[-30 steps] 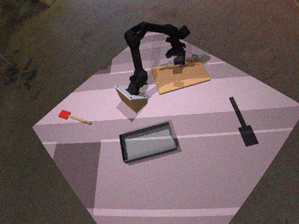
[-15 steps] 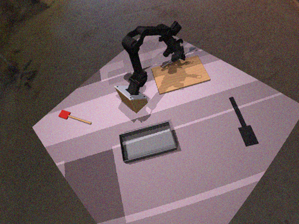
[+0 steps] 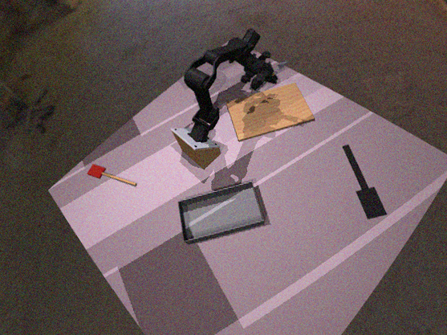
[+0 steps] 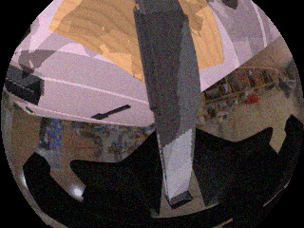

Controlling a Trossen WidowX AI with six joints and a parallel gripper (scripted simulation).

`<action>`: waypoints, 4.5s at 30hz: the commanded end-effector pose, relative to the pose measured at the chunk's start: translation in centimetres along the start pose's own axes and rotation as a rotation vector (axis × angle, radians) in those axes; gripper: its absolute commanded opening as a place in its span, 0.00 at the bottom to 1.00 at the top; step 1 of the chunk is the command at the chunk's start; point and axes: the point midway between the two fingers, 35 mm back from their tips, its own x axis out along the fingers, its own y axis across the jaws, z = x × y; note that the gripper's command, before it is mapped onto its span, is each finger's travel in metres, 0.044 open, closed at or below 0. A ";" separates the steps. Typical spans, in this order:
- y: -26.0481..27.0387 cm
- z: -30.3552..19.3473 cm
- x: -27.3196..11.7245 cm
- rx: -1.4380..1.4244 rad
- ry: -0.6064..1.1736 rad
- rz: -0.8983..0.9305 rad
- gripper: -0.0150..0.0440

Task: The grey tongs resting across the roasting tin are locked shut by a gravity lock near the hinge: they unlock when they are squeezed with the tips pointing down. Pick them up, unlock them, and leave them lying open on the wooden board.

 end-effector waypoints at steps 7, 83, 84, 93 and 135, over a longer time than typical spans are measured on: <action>0.8 -1.0 -1.0 0.069 0.079 0.002 0.00; -0.6 4.8 5.2 -0.139 -0.509 0.031 0.00; -0.6 4.9 5.3 -0.136 -0.525 0.031 0.00; -0.3 5.6 6.4 -0.097 -0.660 0.021 0.00; 0.0 7.3 9.5 0.045 -0.864 -0.033 0.00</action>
